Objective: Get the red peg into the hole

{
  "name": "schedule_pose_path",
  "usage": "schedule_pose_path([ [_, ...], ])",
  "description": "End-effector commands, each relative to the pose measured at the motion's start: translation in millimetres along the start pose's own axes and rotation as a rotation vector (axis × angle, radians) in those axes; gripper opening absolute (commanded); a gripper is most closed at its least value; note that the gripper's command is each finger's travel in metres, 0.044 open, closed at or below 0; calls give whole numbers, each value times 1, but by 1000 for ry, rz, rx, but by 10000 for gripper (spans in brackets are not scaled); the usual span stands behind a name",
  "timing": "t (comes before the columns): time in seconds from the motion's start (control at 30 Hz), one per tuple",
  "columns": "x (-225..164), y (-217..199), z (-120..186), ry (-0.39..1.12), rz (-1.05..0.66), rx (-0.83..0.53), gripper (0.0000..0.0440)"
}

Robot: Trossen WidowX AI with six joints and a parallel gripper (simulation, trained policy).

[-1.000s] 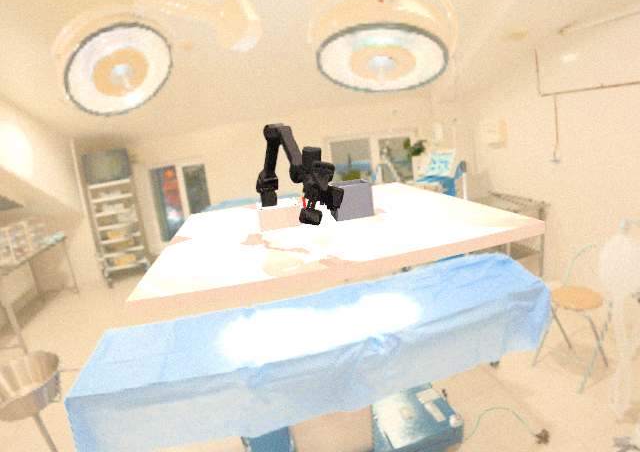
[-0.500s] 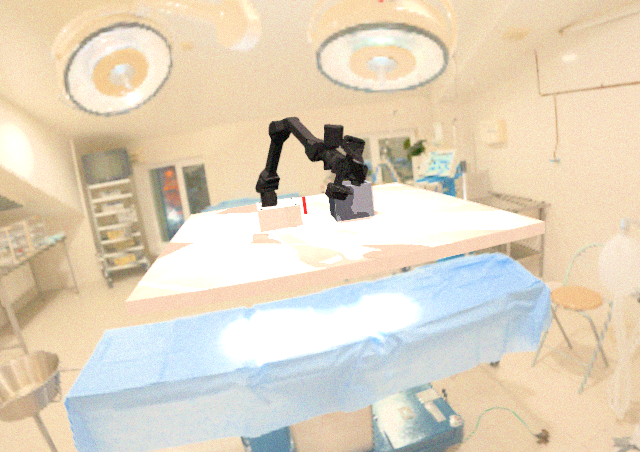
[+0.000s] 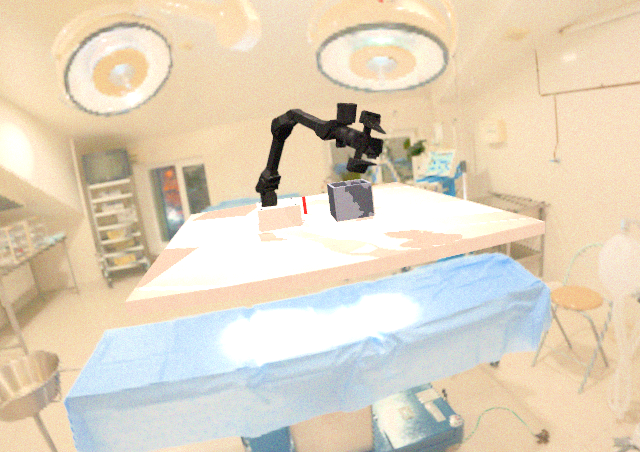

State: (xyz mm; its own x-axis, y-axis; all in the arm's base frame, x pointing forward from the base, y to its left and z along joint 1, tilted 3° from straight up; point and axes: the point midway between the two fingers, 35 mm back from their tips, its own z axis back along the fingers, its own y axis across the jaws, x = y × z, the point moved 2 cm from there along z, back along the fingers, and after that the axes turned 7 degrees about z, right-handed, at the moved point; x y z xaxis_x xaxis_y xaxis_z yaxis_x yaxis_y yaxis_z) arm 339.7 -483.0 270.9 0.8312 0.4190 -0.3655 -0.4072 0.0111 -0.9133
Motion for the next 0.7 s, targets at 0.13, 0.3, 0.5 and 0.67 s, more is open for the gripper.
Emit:
schedule_pose_path([
  [0.13, 32, -40, 28, -98, -126, -22, 440],
  [0.3, 52, -57, 47, -159, -245, -17, 440],
  [0.5, 79, -69, 72, -239, -419, 12, 440],
  [0.67, 101, -77, 98, -304, -573, 58, 439],
])
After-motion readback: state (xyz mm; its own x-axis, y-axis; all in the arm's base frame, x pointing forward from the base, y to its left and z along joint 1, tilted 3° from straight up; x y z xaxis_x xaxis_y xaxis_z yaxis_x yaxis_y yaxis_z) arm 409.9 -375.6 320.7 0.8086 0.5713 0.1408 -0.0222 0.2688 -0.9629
